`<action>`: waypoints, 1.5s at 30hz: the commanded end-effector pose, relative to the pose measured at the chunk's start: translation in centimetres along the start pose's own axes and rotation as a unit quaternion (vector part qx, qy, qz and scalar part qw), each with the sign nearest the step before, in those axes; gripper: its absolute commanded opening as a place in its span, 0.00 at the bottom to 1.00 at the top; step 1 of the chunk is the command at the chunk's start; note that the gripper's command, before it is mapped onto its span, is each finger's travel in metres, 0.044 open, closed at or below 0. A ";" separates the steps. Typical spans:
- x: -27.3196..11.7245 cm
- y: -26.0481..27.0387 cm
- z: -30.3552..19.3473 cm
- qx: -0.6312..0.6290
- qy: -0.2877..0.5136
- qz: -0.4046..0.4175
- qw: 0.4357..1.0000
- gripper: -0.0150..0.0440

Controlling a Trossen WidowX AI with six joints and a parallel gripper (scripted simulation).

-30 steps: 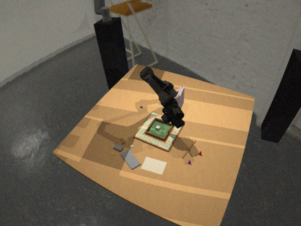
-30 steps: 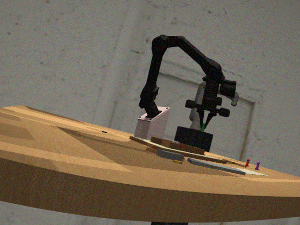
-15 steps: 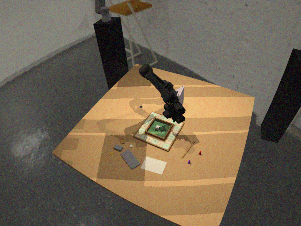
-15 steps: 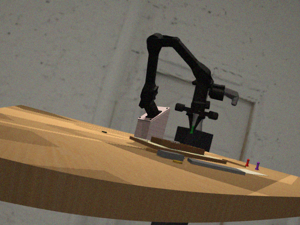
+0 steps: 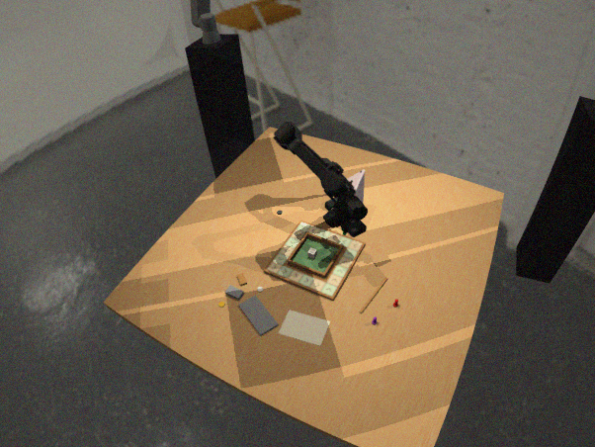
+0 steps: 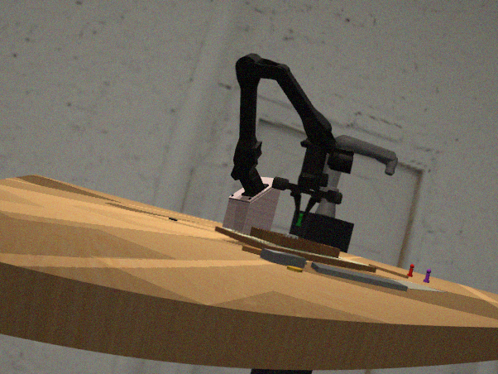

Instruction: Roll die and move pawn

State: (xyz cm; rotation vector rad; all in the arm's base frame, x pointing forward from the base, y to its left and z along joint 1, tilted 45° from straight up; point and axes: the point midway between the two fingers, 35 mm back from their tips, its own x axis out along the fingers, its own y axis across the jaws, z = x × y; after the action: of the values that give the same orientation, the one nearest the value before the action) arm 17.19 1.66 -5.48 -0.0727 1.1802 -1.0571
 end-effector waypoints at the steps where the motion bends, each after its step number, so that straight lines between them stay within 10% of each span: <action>1: 0.4 -0.3 -0.3 0.004 0.001 0.001 1.000 0.25; 27: 5.4 -0.4 -0.3 0.004 0.000 0.000 1.000 0.25; 45: -0.1 -0.1 -0.2 0.004 0.001 0.001 1.000 1.00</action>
State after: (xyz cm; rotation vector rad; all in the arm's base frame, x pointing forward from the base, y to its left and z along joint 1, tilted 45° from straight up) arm 17.29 1.47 -5.98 -0.0623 1.1718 -1.0459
